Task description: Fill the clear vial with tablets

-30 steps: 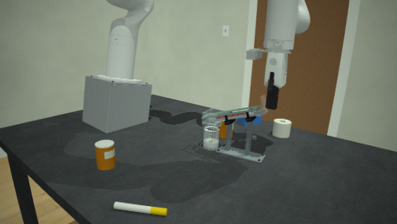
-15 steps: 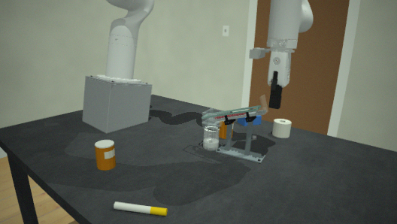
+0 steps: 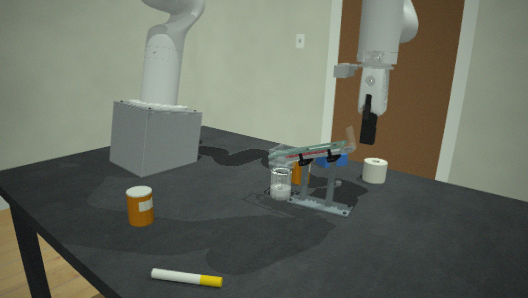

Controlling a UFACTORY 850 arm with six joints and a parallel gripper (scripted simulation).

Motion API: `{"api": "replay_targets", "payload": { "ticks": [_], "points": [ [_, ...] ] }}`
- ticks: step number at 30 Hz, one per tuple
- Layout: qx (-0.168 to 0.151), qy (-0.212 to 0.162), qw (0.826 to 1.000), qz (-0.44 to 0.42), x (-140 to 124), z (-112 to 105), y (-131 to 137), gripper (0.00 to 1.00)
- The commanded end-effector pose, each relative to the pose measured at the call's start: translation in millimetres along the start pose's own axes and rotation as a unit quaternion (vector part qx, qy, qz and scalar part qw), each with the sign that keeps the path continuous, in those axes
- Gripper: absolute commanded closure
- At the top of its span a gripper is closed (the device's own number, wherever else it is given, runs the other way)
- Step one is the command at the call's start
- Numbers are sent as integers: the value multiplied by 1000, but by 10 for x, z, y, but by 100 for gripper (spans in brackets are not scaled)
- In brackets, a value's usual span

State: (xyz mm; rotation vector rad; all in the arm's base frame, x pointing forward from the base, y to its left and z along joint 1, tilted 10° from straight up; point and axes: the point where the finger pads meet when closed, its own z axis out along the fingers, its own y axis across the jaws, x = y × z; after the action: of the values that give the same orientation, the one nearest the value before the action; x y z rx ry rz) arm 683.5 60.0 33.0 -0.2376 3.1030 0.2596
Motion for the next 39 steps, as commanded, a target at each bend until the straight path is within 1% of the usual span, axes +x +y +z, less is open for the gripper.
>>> {"api": "replay_targets", "payload": {
  "ticks": [1,3,7,10,12,15,16,32,35,37,39],
  "points": [
    [0,-1,1000,0,127,34,-1,100],
    [0,-1,1000,0,127,34,-1,100],
    [0,-1,1000,0,258,78,-1,100],
    [0,-1,1000,0,278,85,-1,100],
    [0,-1,1000,0,211,62,-1,100],
    [0,-1,1000,0,-21,-15,-1,100],
    [0,-1,1000,0,-32,-19,-1,100],
    [0,-1,1000,0,-24,-16,-1,100],
    [0,-1,1000,0,46,7,-1,100],
    [0,-1,1000,0,46,7,-1,100],
    [0,-1,1000,0,127,34,-1,100]
  ]
}}
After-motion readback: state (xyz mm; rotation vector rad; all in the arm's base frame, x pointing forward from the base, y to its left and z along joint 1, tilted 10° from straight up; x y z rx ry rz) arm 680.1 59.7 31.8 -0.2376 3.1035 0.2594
